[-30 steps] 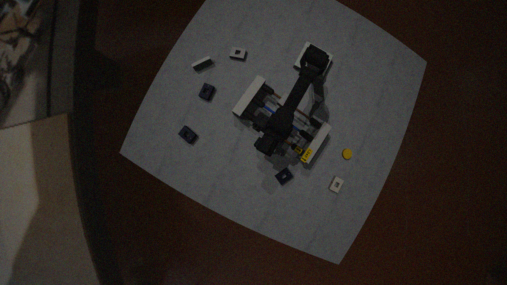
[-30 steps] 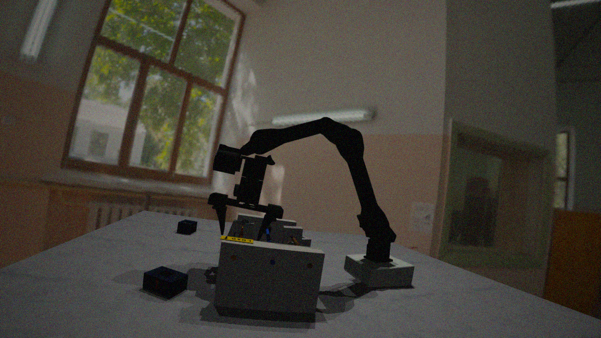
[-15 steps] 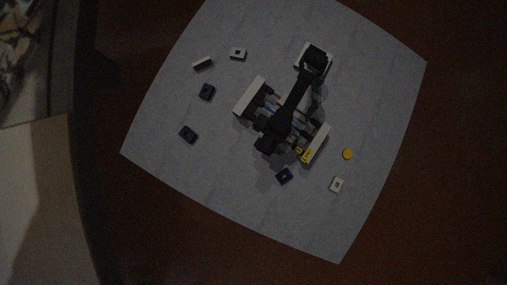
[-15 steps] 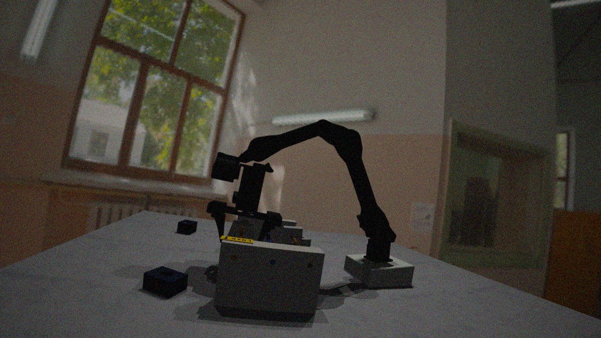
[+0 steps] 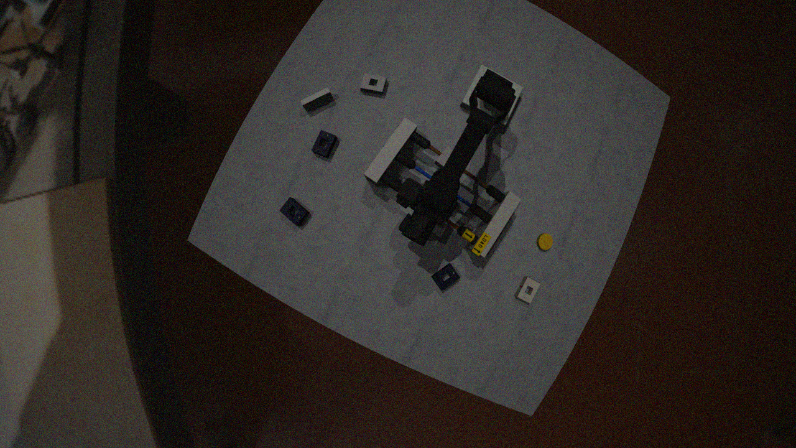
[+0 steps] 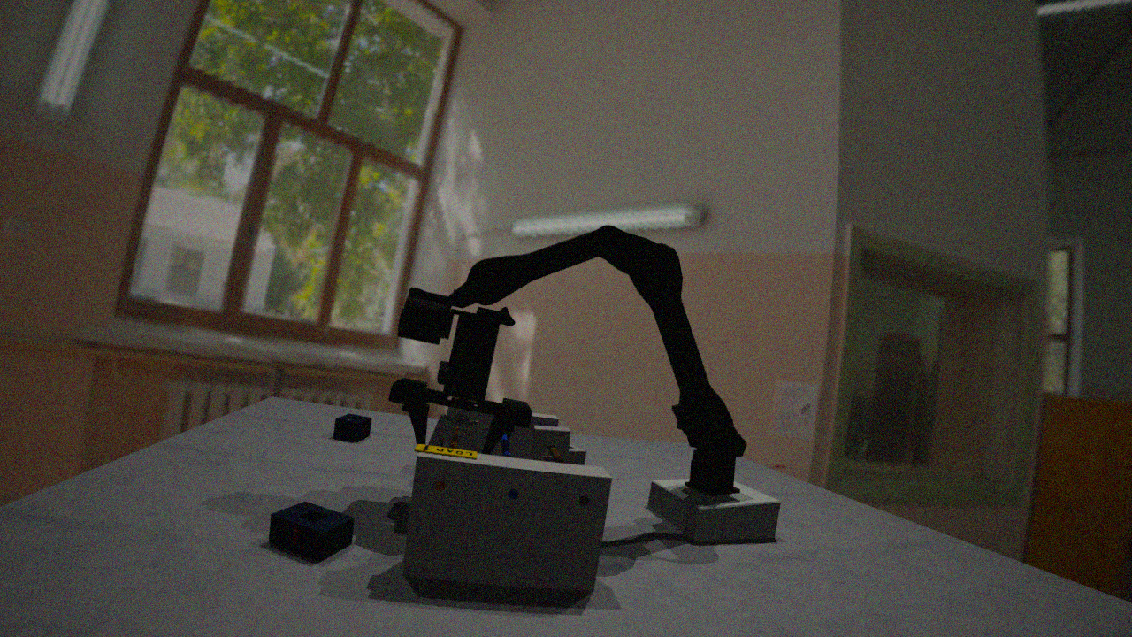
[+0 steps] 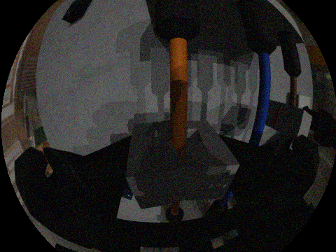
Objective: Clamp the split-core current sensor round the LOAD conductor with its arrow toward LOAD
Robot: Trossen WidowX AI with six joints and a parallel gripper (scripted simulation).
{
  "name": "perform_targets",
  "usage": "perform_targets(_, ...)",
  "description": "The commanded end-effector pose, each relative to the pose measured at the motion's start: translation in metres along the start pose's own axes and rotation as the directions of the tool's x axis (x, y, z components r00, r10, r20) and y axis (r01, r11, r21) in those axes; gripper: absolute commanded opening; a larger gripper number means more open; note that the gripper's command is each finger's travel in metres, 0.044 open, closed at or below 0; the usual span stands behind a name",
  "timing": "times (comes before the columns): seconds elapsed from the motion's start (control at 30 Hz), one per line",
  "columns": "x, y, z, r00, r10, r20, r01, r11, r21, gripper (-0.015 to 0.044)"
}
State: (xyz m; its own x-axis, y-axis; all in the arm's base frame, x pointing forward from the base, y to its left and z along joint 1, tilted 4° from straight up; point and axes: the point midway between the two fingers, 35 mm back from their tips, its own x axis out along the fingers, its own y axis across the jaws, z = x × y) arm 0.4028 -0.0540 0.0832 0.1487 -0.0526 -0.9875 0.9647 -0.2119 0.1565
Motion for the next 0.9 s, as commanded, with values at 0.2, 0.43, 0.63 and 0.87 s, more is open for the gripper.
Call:
perform_targets(0.2,-0.0004,0.0004,0.0000,1.000,0.002,0.000,-0.002,1.000,0.000,0.0293)
perform_targets(0.43,-0.0004,0.0004,0.0000,1.000,0.002,0.000,-0.002,1.000,0.000,0.0129)
perform_targets(0.63,-0.0004,0.0004,0.0000,1.000,0.002,0.000,-0.002,1.000,0.000,0.0000)
perform_targets(0.87,-0.0004,0.0004,0.0000,1.000,0.002,0.000,-0.002,1.000,0.000,0.0000)
